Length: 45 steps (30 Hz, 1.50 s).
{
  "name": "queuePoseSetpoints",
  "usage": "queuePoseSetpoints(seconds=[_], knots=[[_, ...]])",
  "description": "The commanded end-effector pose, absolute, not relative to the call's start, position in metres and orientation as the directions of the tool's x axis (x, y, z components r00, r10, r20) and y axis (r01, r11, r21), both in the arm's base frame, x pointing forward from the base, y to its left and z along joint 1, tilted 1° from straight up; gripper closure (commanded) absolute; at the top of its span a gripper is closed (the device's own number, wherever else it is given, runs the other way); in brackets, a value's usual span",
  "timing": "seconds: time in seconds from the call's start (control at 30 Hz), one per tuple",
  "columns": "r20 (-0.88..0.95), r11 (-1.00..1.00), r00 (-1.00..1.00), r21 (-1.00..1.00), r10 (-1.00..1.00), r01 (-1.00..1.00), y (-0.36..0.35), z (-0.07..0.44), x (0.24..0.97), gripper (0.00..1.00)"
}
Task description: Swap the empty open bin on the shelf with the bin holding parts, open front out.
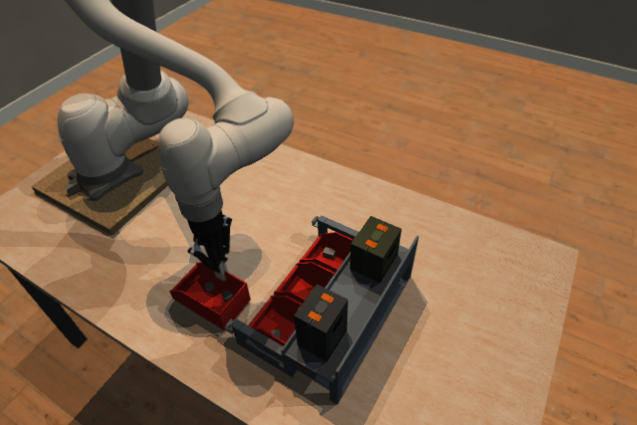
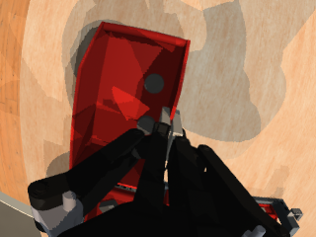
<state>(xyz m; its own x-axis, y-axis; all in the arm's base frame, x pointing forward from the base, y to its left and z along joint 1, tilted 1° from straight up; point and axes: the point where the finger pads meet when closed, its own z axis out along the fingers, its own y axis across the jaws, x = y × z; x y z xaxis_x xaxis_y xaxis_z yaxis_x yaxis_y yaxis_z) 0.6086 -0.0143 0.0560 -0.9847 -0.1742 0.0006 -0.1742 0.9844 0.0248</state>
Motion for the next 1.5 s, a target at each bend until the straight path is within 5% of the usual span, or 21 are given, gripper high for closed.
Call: queuePoseSetpoints(seconds=[0.0,1.07,1.1,1.47], knots=[[0.000,0.984,-0.985,0.025,-0.174,-0.174,-0.0143,0.0561,0.6086,0.90],[0.000,0.984,-0.985,0.025,-0.174,-0.174,-0.0141,0.0489,0.6086,0.90],[0.000,0.984,-0.985,0.025,-0.174,-0.174,-0.0141,0.0489,0.6086,0.76],[0.000,0.984,-0.985,0.025,-0.174,-0.174,-0.0141,0.0489,0.6086,0.76]])
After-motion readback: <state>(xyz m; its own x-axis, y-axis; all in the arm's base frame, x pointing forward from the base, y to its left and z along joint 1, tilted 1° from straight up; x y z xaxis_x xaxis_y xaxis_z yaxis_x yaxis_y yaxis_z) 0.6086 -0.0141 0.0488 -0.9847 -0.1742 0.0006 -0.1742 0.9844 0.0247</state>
